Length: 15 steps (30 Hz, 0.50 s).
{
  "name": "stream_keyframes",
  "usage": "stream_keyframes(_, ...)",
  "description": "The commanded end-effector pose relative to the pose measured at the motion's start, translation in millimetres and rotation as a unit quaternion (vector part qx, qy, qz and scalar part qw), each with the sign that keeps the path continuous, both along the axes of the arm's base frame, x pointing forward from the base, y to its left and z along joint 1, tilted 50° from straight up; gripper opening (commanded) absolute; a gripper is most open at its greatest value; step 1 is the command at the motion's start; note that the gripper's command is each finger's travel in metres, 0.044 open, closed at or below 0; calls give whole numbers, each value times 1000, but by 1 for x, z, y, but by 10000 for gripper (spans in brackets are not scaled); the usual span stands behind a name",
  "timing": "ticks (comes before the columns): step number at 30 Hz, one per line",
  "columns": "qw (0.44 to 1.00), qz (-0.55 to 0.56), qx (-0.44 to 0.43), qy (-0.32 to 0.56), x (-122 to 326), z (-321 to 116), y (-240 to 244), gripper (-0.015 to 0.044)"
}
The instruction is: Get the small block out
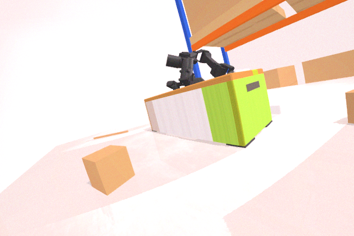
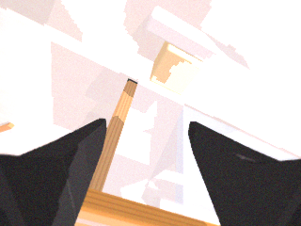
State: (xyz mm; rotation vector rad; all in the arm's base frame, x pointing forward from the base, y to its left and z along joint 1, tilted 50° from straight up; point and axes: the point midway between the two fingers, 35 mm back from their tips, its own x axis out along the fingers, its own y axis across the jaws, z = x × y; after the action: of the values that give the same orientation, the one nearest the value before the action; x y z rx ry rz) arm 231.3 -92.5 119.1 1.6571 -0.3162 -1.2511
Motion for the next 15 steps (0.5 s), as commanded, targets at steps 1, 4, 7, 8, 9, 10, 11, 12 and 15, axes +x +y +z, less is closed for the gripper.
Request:
stream_keyframes(1, 981, -112, 87, -133, -3, -9, -4, 285)
stream_keyframes(4, 981, -112, 87, -133, -3, -9, -4, 285)
stream_keyframes(7, 981, -112, 87, -133, -3, -9, -4, 285)
stream_keyframes(8, 981, -112, 87, -133, -3, -9, -4, 285)
stream_keyframes(9, 981, -112, 87, -133, -3, -9, -4, 285)
stream_keyframes(10, 981, -112, 87, -133, -3, -9, -4, 285)
stream_keyframes(11, 981, -112, 87, -133, -3, -9, -4, 285)
stream_keyframes(12, 981, -112, 87, -133, -3, -9, -4, 285)
stream_keyframes(15, 981, -112, 88, -132, -3, -11, -5, 285)
